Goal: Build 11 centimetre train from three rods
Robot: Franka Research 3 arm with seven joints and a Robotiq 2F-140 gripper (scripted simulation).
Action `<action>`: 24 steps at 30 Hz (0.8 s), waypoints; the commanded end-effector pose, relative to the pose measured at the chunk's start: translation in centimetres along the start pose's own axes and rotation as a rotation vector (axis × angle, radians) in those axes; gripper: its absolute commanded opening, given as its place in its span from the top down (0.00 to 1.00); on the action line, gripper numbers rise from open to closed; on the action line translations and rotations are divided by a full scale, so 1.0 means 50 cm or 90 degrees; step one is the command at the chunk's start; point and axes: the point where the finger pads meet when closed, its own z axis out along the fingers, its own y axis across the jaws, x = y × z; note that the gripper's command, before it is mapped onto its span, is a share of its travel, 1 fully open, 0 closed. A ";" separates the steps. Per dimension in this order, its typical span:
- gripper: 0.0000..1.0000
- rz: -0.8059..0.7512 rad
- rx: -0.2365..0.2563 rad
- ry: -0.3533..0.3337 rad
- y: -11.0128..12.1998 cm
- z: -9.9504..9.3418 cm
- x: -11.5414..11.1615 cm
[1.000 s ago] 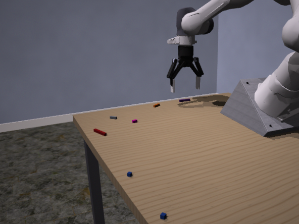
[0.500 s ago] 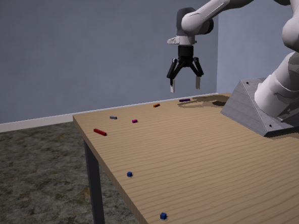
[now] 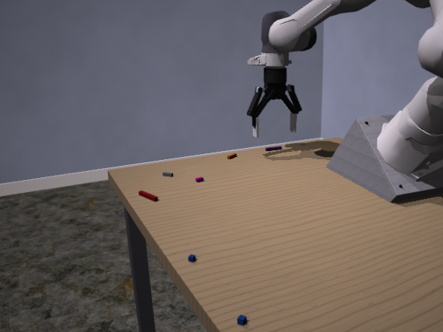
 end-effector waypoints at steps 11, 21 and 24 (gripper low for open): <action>0.00 0.010 0.001 0.002 -0.012 -0.002 -0.002; 0.00 0.148 0.000 0.015 -0.118 -0.041 -0.022; 0.00 0.178 0.000 0.018 -0.142 -0.049 -0.029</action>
